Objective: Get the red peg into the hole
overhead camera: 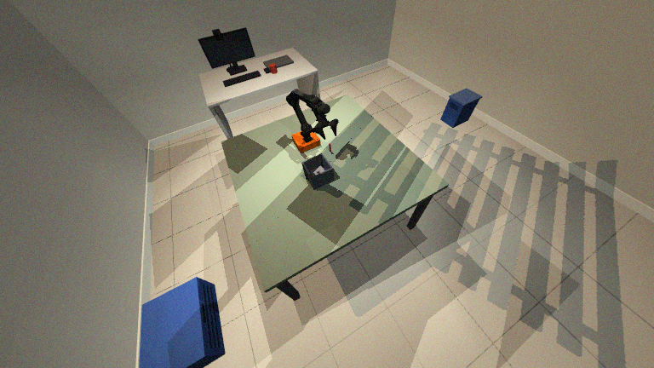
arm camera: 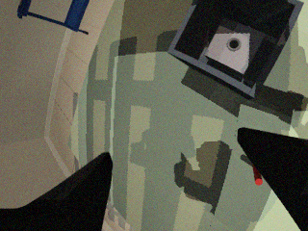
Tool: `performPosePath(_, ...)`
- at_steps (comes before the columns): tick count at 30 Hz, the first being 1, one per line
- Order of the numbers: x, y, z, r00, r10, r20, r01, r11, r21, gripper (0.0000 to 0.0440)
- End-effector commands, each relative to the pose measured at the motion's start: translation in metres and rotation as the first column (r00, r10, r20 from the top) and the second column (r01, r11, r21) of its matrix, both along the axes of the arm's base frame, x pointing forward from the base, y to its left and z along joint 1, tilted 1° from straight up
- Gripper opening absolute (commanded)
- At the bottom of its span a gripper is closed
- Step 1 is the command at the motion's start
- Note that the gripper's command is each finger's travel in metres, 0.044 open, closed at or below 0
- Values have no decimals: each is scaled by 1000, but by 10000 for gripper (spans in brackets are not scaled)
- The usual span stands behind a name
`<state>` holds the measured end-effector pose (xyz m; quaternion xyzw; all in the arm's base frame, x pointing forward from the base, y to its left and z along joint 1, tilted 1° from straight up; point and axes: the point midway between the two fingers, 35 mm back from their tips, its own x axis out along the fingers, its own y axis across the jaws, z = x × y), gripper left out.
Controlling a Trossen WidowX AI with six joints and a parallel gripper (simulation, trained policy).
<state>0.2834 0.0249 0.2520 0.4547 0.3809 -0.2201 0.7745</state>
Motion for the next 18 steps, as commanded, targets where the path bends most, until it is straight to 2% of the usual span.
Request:
performPosePath(1,-11,15,-21,995,0,-99,7,998,63,440)
performPosePath(10,-40,44,-56,951,-18,-308,72,984,163,440)
performPosePath(18,-64,63,-82,879,-55,-474,160,970,185,440)
